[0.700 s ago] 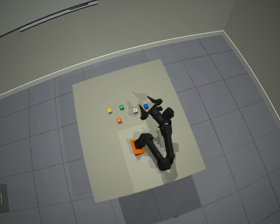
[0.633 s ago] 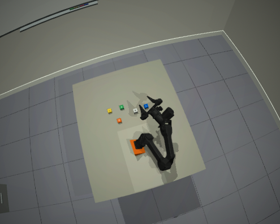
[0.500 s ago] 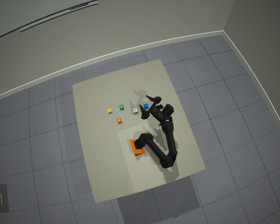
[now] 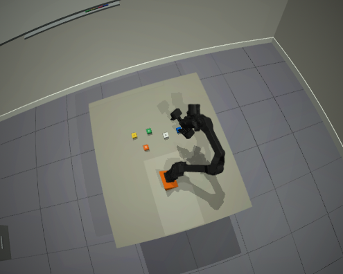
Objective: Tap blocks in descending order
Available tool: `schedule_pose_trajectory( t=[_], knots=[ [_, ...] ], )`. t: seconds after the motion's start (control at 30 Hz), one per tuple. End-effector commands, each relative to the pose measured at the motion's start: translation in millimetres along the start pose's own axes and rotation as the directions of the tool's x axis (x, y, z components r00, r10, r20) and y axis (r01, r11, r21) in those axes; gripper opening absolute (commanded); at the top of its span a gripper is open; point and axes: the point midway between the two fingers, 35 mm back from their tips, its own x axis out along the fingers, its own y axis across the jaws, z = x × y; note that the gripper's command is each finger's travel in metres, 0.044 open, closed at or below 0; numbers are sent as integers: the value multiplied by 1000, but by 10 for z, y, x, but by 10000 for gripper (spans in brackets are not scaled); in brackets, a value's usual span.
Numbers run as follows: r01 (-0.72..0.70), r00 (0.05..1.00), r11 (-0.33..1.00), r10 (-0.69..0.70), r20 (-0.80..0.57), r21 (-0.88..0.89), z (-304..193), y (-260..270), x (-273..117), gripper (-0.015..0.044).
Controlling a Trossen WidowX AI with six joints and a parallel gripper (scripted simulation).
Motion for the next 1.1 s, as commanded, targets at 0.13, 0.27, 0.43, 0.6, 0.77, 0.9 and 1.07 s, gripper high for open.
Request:
schedule_pose_trajectory(
  t=[0.13,0.27,0.43,0.6,0.77,0.9,1.07],
  knots=[
    [392,898,742,-437,51,-543,245,-74,174,400],
    [464,789,445,-601,129,-766,388,-39,235,400],
    [465,768,387,-624,146,-796,413,-27,246,400],
    [465,768,387,-624,146,-796,413,-27,246,400],
    [465,768,387,-624,146,-796,413,-27,246,400],
    [465,768,387,-624,146,-796,413,-27,246,400],
    [465,768,387,-624,146,-796,413,-27,246,400]
  ],
)
